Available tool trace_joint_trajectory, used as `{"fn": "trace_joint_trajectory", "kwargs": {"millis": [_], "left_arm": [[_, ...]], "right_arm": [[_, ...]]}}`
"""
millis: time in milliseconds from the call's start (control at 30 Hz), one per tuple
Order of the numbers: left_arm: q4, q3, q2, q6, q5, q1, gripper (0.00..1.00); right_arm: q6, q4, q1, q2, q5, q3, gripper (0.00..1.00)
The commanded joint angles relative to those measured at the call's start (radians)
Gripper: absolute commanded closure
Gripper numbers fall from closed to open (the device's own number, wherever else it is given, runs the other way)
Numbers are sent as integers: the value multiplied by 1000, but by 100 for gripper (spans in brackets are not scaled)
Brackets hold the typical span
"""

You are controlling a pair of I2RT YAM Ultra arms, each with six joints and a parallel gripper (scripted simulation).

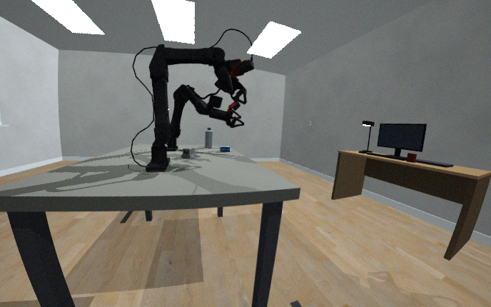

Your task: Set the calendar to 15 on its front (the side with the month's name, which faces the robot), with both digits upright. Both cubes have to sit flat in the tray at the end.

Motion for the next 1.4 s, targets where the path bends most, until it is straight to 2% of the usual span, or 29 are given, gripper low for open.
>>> {"fn": "trace_joint_trajectory", "kwargs": {"millis": [0, 533, 733, 867, 1033, 1133, 1367], "left_arm": [[-1, 10, -13, -4, -3, 0, 0], [-1, 10, -13, -4, -3, 0, 0], [5, 6, -8, 0, 0, 0, 0], [5, 6, -8, 0, 0, 0, 0], [5, 6, -8, 0, 0, 0, 0], [5, 6, -8, 0, 0, 0, 0], [5, 6, -8, 0, 0, 0, 0]], "right_arm": [[2, -2, 0, -10, 14, 10, 0], [2, -2, 0, -10, 14, 10, 0], [23, 100, 0, -21, -40, 12, 0], [-37, 224, 102, -65, -140, 34, 0], [-77, 347, 230, -102, -220, 38, 0], [-86, 390, 252, -89, -239, 39, 0], [-178, 547, 450, -155, -363, 48, 0]]}}
